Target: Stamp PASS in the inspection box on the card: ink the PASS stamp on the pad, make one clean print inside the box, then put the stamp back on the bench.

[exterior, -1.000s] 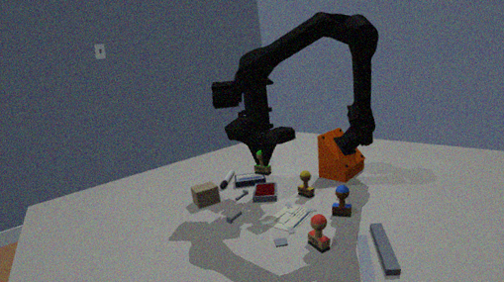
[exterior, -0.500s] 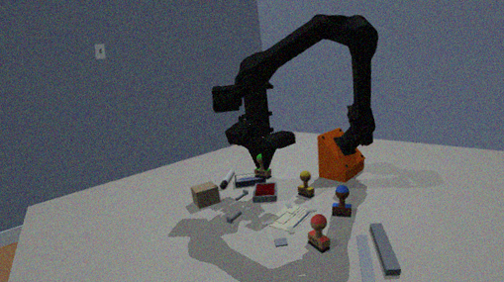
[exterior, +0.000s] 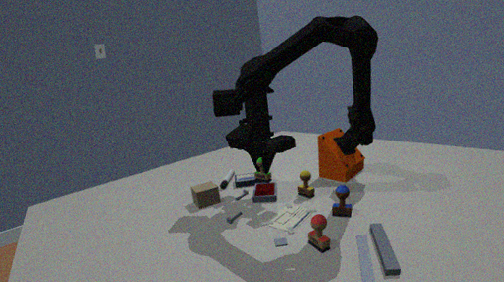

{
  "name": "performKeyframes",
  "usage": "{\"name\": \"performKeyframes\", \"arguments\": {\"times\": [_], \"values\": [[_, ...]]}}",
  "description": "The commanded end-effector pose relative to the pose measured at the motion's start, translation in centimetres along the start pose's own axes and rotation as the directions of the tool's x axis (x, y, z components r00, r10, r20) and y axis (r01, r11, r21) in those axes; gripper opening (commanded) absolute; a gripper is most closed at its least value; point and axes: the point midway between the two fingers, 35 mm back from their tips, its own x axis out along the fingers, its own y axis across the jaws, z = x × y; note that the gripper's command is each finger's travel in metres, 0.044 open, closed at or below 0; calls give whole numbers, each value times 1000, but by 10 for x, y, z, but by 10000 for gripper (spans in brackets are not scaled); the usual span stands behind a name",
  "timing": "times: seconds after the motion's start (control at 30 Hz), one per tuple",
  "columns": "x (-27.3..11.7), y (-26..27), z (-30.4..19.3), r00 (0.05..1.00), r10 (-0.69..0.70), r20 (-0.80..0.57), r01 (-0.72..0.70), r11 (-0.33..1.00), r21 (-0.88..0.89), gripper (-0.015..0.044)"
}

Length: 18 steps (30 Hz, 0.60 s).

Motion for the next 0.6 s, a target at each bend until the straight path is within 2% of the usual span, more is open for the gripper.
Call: {"name": "performKeyframes", "arguments": {"times": [0.0, 0.57], "values": [[3, 1, 0, 1000, 4, 3, -4, 1000, 6, 0], [14, 1, -1, 1000, 5, 4, -5, 1000, 7, 0]]}}
